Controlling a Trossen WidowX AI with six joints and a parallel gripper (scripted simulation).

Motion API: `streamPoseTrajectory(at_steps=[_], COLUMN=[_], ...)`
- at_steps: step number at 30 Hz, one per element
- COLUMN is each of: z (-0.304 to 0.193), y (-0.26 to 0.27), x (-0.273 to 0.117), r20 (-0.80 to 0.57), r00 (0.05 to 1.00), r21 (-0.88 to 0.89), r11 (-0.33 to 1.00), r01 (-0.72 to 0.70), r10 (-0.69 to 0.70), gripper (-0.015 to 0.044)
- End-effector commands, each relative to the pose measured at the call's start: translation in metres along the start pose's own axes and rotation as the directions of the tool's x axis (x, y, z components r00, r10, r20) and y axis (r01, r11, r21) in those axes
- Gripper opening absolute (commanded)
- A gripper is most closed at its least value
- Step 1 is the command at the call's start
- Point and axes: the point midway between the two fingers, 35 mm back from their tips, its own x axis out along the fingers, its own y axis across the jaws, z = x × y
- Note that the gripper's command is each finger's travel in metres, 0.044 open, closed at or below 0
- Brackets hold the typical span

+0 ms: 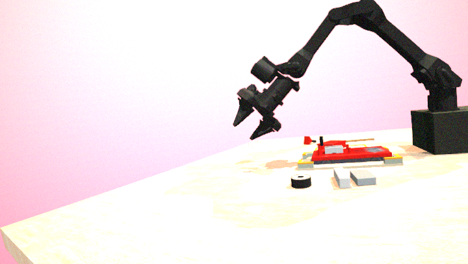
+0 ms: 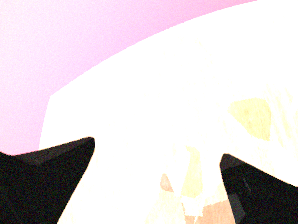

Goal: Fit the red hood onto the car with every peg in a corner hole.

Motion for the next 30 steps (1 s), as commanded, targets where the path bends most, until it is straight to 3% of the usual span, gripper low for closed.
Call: streamPoseTrajectory(at_steps=[1, 8, 14, 21, 30], z=[0.005, 0.004, -0.003, -0.016, -0.044], y=[-0.07, -0.125, -0.167, -0.208, -0.25], x=[-0.029, -0.064, -0.096, -0.139, -0.199], r20=[-0.056, -0.129, -0.208, -0.311, -0.46], r00=[0.982, 0.94, 0.887, 0.815, 0.702], r21=[-0.29, -0.536, -0.712, -0.837, -0.884], r11=[0.944, 0.819, 0.686, 0.547, 0.355], r01=[0.157, 0.203, 0.152, 0.009, -0.304], r10=[-0.181, -0.317, -0.412, -0.489, -0.543], gripper=[0.044, 0.044, 0.044, 0.044, 0.044])
